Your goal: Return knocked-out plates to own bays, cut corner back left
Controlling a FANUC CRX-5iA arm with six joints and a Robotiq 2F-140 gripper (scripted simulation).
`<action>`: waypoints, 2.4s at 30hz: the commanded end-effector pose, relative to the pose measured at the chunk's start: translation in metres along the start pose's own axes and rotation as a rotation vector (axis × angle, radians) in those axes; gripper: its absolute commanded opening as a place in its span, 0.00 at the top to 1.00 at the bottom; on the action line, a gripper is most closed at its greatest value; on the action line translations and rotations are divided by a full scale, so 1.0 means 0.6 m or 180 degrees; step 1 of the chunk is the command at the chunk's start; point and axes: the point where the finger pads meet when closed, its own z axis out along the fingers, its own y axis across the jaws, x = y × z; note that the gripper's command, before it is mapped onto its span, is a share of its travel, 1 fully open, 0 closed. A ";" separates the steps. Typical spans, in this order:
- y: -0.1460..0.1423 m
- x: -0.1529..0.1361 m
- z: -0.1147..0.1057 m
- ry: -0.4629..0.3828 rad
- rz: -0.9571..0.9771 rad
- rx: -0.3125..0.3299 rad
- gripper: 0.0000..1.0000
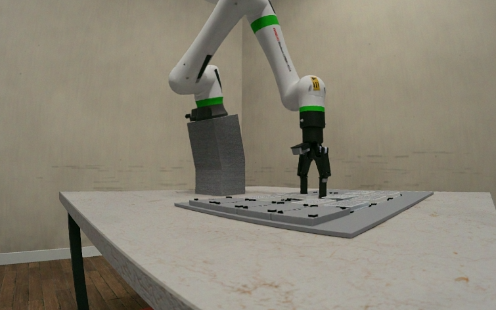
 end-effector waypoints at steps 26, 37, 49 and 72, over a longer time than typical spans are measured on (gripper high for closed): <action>-0.001 -0.001 -0.001 -0.0002 0.0000 0.0004 0.38; -0.001 -0.001 -0.001 -0.0002 0.0000 0.0004 0.39; -0.001 -0.001 -0.001 -0.0002 0.0000 0.0004 0.39; -0.001 -0.001 -0.001 -0.0002 0.0000 0.0004 0.41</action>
